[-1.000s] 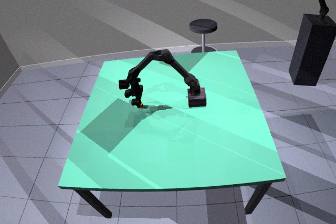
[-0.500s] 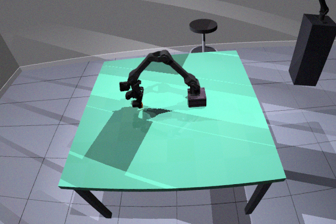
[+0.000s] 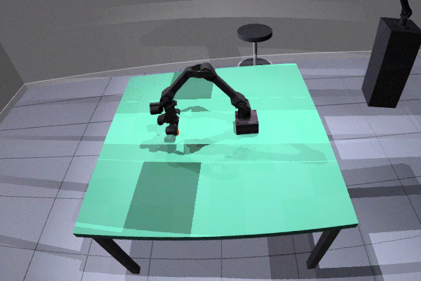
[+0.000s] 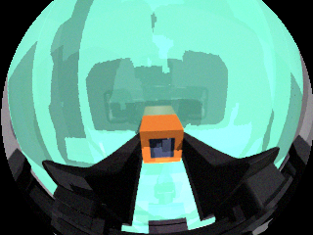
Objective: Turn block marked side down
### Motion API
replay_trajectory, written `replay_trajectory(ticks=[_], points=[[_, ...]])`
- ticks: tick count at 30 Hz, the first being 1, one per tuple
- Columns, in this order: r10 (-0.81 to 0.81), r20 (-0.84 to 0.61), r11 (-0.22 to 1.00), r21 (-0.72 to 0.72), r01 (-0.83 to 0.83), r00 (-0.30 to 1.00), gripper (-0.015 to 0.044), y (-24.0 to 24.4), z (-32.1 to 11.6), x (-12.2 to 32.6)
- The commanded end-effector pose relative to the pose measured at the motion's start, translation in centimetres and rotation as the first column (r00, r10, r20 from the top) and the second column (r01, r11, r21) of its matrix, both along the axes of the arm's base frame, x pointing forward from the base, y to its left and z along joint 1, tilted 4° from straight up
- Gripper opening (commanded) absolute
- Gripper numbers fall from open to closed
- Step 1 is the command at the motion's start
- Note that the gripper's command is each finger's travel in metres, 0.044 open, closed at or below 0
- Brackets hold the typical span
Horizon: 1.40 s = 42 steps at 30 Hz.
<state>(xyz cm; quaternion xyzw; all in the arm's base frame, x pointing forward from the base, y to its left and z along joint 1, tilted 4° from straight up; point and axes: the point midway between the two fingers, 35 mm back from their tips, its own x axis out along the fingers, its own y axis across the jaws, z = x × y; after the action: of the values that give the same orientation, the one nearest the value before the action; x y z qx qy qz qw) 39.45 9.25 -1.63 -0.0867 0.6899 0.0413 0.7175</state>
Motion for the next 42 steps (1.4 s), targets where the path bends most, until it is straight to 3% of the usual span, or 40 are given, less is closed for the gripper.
replay_trajectory(ticks=[1, 6, 10, 17, 42], points=[[0.003, -0.001, 1.000, 0.005, -0.003, 1.000, 0.0052, 0.1, -0.1, 0.0], [0.003, -0.001, 1.000, 0.005, -0.003, 1.000, 0.0000, 0.1, 0.1, 0.0], [0.003, -0.001, 1.000, 0.005, -0.003, 1.000, 0.0000, 0.2, 2.8, -0.1], [0.004, 0.009, 1.000, 0.007, -0.004, 1.000, 0.0000, 0.2, 2.9, -0.1], [0.016, 0.352, 0.997, 0.065, -0.042, 0.936, 0.0000, 0.3, 1.7, 0.1]])
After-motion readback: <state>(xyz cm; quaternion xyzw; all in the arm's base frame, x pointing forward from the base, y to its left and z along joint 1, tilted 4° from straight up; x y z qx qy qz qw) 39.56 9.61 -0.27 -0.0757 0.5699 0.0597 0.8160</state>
